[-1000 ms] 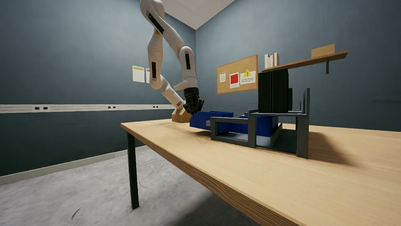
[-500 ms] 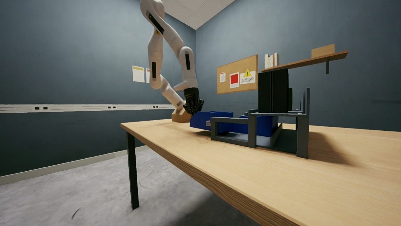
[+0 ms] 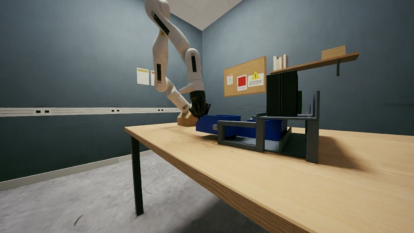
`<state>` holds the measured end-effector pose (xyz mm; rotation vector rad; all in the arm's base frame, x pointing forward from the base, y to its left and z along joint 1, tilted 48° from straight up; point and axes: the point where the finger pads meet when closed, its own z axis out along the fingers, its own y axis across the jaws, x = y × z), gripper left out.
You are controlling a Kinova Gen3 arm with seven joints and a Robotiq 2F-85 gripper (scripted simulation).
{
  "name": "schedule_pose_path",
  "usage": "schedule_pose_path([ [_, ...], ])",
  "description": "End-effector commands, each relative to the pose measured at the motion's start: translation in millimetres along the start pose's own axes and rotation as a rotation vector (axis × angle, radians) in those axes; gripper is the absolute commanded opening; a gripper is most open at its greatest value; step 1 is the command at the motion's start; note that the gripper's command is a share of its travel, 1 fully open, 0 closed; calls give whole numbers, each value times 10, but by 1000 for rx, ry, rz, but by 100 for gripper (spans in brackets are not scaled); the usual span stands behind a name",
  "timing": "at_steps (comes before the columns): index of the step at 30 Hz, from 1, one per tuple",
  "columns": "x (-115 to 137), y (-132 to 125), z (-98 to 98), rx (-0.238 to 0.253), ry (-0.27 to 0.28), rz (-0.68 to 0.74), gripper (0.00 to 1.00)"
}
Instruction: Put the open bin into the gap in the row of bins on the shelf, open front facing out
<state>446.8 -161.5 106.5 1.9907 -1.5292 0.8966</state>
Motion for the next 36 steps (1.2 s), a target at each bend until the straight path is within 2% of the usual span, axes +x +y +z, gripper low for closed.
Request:
schedule_pose_path([
  [1, -7, -16, -9, 4, -1, -1, 10],
  [10, -7, -16, -9, 4, -1, -1, 10],
  [15, -3, -7, -5, -58, -1, 0, 10],
  [27, -3, -7, -5, -58, -1, 0, 10],
  [32, -3, -5, -4, -117, -1, 0, 10],
  [36, -3, -5, -4, -117, -1, 0, 10],
])
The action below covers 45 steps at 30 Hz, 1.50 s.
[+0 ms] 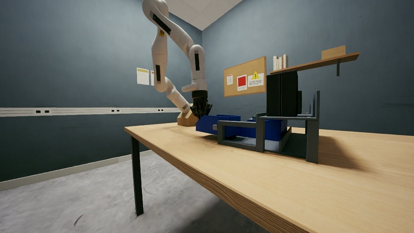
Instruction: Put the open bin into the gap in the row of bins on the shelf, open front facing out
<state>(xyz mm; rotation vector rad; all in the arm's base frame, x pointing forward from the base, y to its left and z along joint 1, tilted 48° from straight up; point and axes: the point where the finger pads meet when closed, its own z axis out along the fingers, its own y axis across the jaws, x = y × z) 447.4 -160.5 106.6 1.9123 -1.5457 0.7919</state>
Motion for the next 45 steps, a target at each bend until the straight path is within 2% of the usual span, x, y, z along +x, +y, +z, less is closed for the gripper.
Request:
schedule_pose_path([
  [1, 2, 4, 3, -5, 0, -1, 10],
  [8, 2, 4, 3, -5, 0, -1, 10],
  [13, 2, 9, 6, -59, 0, -1, 10],
  [25, 2, 9, 6, -59, 0, -1, 10],
  [30, 1, -107, 4, -59, 0, -1, 10],
  [45, -1, -167, 3, -58, 0, -1, 10],
])
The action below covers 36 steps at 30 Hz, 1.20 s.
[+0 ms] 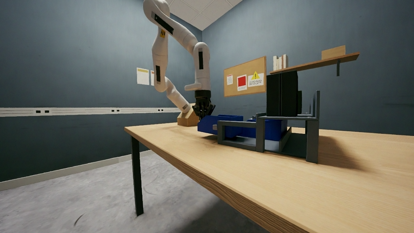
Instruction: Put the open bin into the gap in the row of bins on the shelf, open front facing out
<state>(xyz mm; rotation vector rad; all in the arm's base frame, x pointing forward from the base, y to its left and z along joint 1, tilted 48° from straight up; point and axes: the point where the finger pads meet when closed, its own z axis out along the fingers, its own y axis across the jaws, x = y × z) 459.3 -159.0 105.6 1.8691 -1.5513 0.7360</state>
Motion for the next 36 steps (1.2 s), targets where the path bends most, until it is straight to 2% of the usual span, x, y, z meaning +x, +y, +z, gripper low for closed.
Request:
schedule_pose_path([
  [1, -2, -67, -8, 3, 0, 0, 10],
  [31, -4, -186, -13, 3, 0, 0, 10],
  [36, -6, -286, -17, 3, 0, 0, 10],
])
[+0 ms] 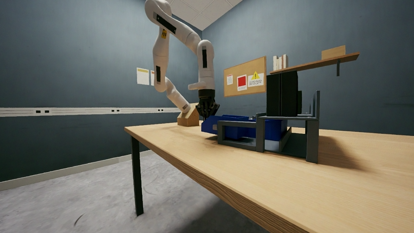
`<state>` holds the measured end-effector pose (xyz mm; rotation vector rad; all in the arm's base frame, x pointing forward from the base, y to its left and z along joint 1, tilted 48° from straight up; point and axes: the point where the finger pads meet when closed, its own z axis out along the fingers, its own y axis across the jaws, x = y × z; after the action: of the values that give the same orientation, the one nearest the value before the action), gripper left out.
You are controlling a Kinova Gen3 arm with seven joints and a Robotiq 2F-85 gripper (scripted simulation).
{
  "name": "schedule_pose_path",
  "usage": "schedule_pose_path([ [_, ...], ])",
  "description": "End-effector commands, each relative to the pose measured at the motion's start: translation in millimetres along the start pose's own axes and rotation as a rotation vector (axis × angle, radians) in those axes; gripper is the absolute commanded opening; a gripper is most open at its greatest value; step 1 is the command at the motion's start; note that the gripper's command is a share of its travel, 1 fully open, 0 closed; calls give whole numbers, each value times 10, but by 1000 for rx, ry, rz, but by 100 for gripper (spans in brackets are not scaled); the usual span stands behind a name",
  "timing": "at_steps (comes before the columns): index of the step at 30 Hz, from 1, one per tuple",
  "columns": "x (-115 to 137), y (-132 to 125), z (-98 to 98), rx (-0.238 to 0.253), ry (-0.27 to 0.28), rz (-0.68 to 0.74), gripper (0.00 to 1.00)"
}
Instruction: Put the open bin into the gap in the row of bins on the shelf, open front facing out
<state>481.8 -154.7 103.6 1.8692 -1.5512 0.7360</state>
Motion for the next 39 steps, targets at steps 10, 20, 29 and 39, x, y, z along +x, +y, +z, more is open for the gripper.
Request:
schedule_pose_path([
  [10, -1, -56, -8, 3, 0, 0, 10],
  [20, -2, -155, -12, 3, 0, 0, 10],
  [29, -2, -155, -12, 3, 0, 0, 10],
  [39, -4, -254, -16, 3, 0, 0, 10],
])
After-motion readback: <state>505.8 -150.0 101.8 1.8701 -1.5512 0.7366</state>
